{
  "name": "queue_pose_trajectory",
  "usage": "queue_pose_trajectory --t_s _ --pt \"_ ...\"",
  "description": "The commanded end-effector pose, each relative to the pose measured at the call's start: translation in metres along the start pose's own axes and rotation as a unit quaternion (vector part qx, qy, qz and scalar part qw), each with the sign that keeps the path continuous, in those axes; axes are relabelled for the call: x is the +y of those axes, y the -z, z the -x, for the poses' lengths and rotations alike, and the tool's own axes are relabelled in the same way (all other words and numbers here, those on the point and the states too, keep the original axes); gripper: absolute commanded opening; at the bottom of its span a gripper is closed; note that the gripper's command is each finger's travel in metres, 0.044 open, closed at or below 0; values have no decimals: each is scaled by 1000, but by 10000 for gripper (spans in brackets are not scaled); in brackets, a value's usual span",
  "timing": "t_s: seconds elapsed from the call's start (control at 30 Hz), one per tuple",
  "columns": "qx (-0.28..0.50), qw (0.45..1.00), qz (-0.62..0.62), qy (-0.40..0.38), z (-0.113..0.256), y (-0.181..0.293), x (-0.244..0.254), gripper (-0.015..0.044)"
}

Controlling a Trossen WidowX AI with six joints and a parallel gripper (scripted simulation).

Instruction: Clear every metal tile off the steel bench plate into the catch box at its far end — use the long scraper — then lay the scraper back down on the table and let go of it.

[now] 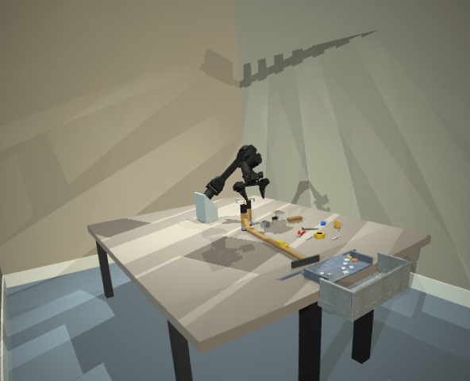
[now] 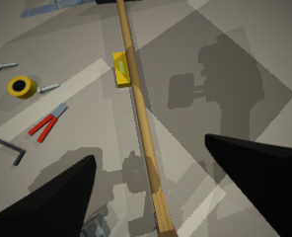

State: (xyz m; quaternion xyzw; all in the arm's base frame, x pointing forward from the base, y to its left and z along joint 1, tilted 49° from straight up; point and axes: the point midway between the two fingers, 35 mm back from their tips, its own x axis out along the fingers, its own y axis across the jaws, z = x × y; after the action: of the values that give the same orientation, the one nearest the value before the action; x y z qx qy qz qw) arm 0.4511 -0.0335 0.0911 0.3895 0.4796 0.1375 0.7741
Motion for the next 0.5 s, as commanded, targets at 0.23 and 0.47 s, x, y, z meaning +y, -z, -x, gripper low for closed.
queue_pose_trajectory --t_s 0.23,0.47 --pt "-14 1000 4 -3 24 23 3 440" --pt "-21 1000 4 -3 35 38 3 440"
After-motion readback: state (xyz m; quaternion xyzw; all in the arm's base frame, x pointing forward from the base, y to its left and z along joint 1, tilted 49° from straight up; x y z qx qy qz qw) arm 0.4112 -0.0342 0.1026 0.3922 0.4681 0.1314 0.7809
